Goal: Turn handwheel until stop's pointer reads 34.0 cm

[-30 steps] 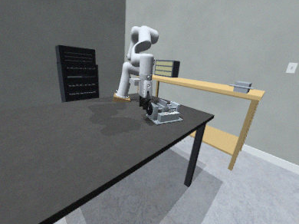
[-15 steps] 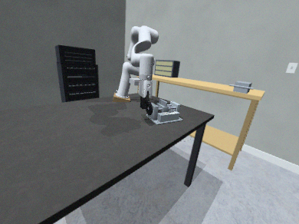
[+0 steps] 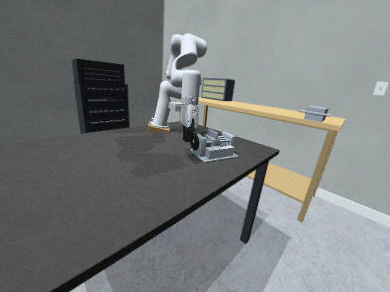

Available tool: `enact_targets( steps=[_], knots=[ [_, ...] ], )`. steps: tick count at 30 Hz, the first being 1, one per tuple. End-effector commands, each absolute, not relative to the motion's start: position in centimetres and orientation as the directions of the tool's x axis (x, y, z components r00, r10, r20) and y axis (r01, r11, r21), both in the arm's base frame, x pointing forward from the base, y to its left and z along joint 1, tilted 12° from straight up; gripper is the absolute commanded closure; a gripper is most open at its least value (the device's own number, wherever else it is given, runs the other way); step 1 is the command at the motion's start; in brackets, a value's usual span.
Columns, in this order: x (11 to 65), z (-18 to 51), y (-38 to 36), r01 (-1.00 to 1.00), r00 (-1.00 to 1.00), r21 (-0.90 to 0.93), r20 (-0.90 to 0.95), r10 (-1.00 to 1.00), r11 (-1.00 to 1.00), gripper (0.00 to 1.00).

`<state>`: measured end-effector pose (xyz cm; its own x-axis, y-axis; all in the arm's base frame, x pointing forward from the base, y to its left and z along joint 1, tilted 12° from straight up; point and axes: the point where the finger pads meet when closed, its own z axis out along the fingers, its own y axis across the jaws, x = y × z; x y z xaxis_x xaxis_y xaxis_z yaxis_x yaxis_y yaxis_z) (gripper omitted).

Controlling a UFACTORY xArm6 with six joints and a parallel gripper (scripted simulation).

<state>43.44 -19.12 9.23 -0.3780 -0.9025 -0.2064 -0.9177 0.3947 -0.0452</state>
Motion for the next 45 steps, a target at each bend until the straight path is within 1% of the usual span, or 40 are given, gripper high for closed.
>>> enact_targets(
  steps=[1,45],
  knots=[
    [43.54,9.38,-19.19,-0.917,-0.378,-0.049,-0.206,-0.903,0.395,0.94],
    [43.97,9.26,-19.35,-0.917,-0.378,-0.049,-0.206,-0.903,0.395,0.94]
  ],
)
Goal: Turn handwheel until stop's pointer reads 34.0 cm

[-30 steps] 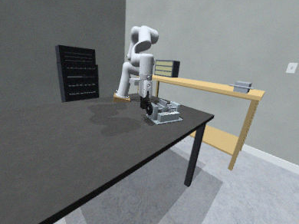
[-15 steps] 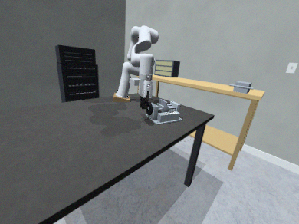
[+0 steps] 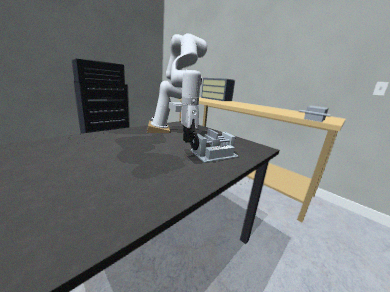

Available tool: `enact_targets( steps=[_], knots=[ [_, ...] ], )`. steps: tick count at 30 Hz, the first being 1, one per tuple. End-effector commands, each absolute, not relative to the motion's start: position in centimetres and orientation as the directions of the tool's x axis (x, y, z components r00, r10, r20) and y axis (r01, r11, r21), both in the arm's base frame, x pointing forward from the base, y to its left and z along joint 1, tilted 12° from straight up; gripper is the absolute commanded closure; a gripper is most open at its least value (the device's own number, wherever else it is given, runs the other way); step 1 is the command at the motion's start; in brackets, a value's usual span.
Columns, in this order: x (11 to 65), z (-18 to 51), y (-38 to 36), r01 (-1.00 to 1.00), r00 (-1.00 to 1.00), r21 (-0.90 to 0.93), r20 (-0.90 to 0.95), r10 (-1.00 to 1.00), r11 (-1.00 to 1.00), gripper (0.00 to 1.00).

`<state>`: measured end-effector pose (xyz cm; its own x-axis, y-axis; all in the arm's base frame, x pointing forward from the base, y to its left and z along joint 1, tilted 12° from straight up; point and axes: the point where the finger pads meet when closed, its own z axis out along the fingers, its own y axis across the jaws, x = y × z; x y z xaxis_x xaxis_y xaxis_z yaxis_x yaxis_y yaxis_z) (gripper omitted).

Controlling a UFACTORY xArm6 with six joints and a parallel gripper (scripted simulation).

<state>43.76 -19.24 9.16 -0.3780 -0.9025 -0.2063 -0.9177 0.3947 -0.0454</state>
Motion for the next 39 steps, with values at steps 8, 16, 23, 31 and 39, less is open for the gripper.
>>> enact_targets(
  steps=[8,16,23,31,39],
  knots=[
    [44.2,9.2,-19.4,-0.917,-0.378,-0.049,-0.206,-0.903,0.395,0.94],
    [44.6,9.0,-19.5,-0.917,-0.378,-0.049,-0.206,-0.903,0.395,0.94],
    [44.9,8.7,-19.6,-0.917,-0.378,-0.049,-0.206,-0.903,0.395,0.94],
    [45.3,8.3,-19.7,-0.917,-0.378,-0.049,-0.206,-0.903,0.395,0.94],
    [45.7,7.6,-19.7,-0.917,-0.378,-0.049,-0.206,-0.903,0.395,0.94]
  ],
)
